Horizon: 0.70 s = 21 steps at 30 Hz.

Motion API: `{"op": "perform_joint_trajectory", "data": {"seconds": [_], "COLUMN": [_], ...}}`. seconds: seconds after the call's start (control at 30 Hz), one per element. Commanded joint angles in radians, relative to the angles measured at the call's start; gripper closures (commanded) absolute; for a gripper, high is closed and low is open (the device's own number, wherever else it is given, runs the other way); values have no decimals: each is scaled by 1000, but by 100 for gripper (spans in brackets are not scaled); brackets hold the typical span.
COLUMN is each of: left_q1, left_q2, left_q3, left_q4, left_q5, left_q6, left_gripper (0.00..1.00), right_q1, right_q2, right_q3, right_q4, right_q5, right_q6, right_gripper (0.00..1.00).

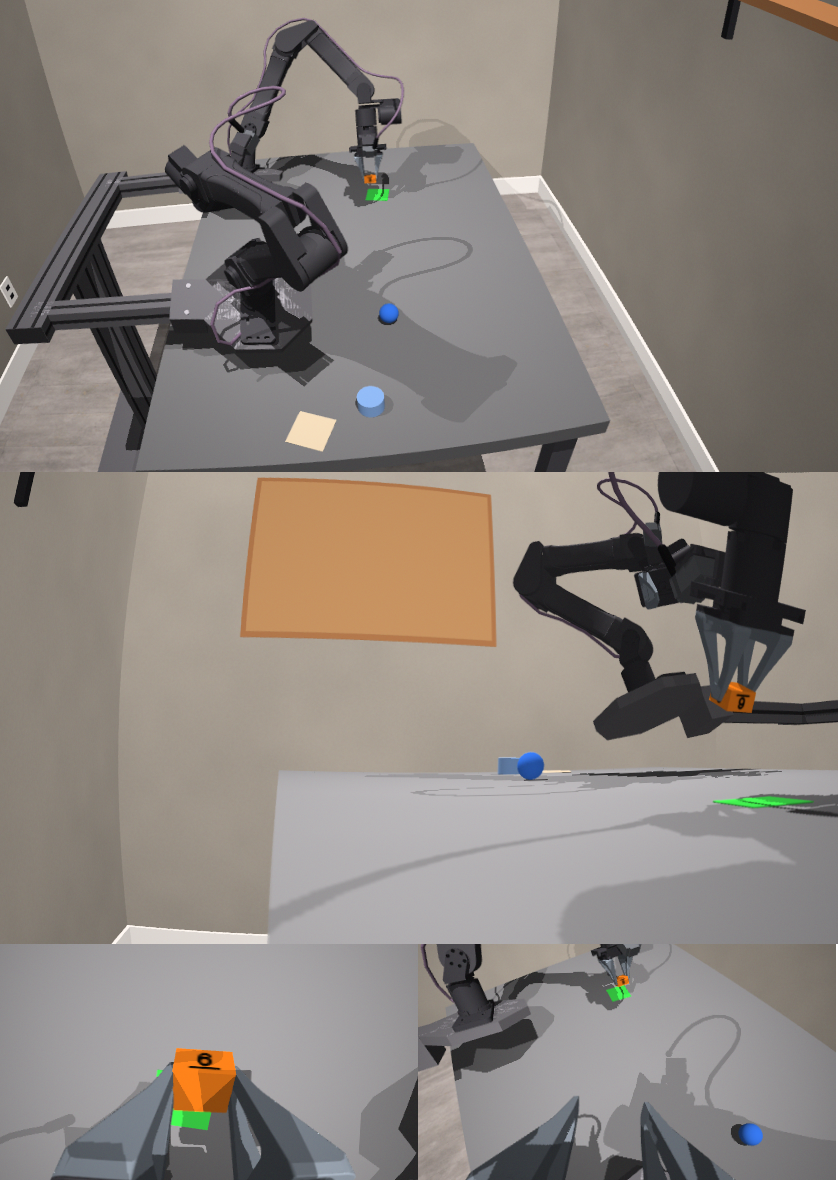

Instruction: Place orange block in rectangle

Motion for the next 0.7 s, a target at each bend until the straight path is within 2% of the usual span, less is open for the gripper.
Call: {"op": "perform_joint_trajectory", "data": {"seconds": [0.0,0.13,0.27,0.4,0.47,0.5,0.67], "left_q1": [-55,-126,-168,-193,-193,-197,-175], "left_q2": [10,40,71,94,94,100,107], "left_q3": [43,72,99,118,118,123,128], "left_q4": [-48,-81,-108,-125,-125,-129,-101], "left_q5": [-168,-293,-359,-387,-387,-392,-403], "left_q6": [-57,-95,-122,-138,-138,-140,-78], "left_gripper": [73,73,73,73,73,73,73], "right_q1": [-53,-85,-149,-247,-247,-331,-493], "right_q2": [59,162,281,412,412,474,636], "right_q3": [0,-9,-14,-17,-17,-18,-12], "right_q4": [221,434,636,839,839,956,1209], "right_q5": [-58,-140,-221,-301,-301,-337,-421], "right_q6": [-128,-322,-512,-678,-678,-747,-921], "right_gripper": [54,54,54,54,54,54,54]}}
